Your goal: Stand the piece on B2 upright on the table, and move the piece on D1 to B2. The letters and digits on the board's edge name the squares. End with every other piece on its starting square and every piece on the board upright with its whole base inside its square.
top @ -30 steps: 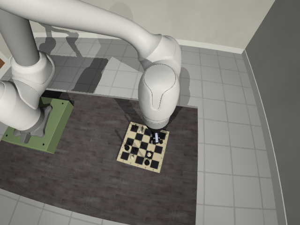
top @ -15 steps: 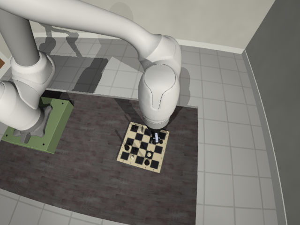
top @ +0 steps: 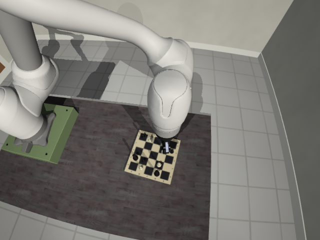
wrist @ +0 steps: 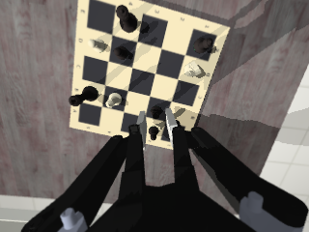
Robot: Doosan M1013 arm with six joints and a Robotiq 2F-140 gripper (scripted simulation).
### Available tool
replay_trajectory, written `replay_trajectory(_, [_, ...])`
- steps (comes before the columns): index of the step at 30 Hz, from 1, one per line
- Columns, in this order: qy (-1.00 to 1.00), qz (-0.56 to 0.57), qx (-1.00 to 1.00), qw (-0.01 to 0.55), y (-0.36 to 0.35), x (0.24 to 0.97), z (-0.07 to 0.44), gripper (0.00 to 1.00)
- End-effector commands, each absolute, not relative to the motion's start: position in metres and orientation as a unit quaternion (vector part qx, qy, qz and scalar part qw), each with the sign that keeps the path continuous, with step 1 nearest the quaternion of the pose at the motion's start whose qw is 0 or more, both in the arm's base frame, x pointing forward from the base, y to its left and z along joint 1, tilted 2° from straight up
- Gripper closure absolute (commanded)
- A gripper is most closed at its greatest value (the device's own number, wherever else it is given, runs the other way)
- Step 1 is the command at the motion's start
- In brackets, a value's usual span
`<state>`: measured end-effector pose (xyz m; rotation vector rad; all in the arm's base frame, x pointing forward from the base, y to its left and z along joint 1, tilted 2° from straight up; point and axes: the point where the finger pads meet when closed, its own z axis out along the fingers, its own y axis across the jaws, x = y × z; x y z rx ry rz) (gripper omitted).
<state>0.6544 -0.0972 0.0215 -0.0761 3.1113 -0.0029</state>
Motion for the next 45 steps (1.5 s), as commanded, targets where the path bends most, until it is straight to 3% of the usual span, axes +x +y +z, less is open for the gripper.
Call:
replay_trajectory(1, [1.000, -0.001, -0.024, 0.015, -0.097, 0.655, 0.018, 0.80])
replay_trajectory(45, [1.000, -0.001, -0.024, 0.015, -0.097, 0.655, -0.008, 0.80])
